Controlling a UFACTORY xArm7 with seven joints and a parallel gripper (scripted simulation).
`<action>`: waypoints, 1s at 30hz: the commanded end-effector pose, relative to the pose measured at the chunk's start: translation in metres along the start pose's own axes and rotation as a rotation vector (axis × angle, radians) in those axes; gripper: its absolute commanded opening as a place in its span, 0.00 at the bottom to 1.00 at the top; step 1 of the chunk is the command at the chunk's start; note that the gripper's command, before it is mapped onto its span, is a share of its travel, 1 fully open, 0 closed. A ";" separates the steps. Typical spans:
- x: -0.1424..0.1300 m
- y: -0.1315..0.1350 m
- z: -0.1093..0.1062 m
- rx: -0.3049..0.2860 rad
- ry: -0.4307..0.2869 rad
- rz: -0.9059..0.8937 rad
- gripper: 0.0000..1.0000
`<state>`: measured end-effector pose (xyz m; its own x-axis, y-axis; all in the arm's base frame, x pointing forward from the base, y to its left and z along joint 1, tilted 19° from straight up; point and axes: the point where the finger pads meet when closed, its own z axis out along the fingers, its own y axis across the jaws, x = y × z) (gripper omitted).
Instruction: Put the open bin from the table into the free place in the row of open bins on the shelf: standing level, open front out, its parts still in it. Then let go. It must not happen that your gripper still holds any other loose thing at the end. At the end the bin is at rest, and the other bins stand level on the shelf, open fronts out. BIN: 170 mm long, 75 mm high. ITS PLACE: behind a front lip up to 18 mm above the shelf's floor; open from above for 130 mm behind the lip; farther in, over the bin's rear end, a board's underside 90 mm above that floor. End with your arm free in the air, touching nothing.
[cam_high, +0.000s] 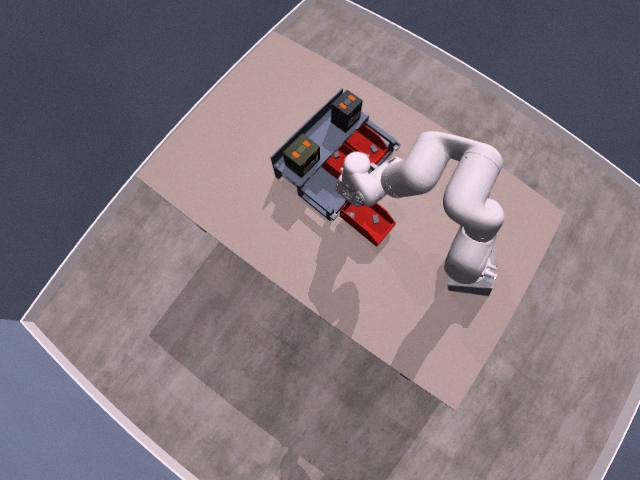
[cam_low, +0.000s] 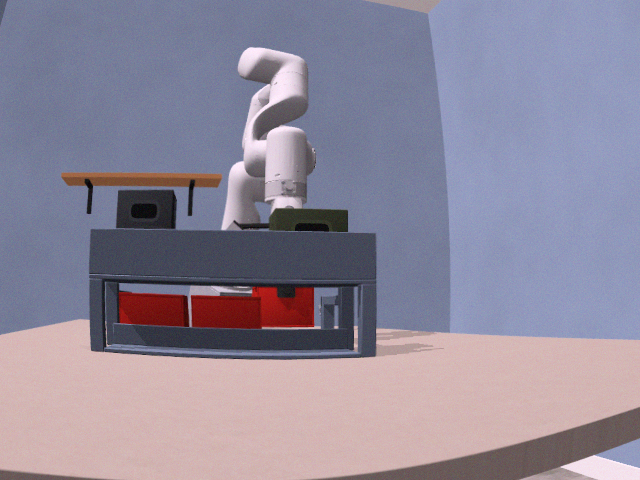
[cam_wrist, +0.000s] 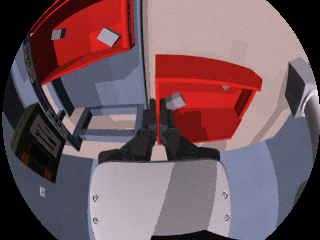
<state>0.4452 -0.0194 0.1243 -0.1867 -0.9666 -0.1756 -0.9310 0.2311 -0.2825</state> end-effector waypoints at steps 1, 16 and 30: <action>0.000 -0.009 -0.001 0.005 0.000 0.000 0.00; 0.000 -0.015 -0.001 0.005 0.000 0.000 0.00; 0.000 -0.021 -0.001 0.005 0.000 0.000 0.00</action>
<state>0.4628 -0.0238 0.1297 -0.1867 -0.9666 -0.1756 -0.9309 0.2312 -0.2829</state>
